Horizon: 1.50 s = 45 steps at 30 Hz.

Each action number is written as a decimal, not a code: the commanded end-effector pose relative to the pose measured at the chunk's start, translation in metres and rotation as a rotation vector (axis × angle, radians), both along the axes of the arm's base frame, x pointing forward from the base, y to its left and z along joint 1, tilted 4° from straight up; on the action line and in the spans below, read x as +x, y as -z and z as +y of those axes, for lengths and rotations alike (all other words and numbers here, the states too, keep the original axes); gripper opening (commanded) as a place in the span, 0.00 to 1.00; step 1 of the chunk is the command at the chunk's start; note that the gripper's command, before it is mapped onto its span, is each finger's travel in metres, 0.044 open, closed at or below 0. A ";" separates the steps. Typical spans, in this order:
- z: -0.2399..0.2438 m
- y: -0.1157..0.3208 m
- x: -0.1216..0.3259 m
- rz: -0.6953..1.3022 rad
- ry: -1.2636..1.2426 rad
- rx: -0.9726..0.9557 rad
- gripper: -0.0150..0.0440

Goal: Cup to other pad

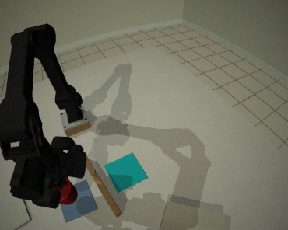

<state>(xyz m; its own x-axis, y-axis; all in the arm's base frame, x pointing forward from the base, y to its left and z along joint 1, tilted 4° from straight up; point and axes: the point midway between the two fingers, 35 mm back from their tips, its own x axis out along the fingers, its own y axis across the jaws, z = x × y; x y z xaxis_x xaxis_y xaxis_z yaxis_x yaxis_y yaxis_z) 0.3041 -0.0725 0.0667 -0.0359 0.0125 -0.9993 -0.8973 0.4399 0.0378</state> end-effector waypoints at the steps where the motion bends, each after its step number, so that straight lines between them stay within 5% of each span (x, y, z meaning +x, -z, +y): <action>1: 0.000 -0.013 0.001 0.001 -0.006 0.005 0.25; 23: 0.000 -0.012 0.001 -0.003 -0.001 0.000 0.25; 45: 0.049 -0.017 -0.005 0.001 -0.006 0.009 0.25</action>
<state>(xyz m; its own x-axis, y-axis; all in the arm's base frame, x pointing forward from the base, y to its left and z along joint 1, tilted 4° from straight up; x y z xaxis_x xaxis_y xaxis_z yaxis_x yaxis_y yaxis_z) 0.3029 -0.0324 0.0851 -0.0267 0.0145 -0.9995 -0.9023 0.4299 0.0304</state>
